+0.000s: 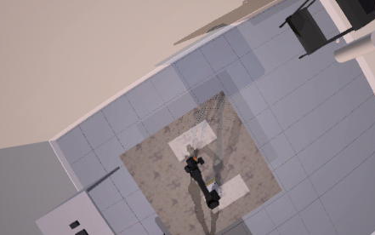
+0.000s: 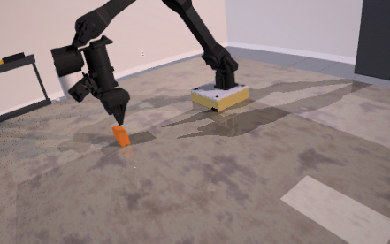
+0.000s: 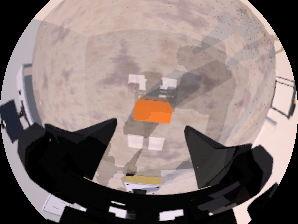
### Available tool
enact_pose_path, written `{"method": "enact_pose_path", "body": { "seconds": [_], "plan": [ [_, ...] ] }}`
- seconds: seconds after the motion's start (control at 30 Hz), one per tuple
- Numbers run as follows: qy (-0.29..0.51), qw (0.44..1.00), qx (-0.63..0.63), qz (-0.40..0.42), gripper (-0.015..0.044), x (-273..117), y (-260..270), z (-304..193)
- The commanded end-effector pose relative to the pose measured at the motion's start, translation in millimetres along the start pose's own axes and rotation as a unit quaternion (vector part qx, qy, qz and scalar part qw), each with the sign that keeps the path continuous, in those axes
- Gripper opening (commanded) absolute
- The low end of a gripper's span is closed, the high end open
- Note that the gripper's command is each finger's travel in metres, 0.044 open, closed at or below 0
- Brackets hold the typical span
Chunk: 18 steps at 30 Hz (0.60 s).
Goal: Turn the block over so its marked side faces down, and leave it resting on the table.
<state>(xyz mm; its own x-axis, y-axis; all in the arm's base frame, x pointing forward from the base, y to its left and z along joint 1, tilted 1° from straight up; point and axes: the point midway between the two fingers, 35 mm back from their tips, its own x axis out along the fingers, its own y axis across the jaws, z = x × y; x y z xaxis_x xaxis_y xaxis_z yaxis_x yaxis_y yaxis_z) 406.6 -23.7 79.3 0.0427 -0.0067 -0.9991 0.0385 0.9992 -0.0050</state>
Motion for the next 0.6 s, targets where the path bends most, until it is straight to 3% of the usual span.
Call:
{"method": "enact_pose_path", "body": {
  "seconds": [0.0,0.57],
  "plan": [
    [-0.001,1.0,0.002,-0.002,0.044,8.7,-0.6,-0.1],
    [-0.001,1.0,0.002,-0.002,0.044,34.5,-1.0,0.0]
  ]
}}
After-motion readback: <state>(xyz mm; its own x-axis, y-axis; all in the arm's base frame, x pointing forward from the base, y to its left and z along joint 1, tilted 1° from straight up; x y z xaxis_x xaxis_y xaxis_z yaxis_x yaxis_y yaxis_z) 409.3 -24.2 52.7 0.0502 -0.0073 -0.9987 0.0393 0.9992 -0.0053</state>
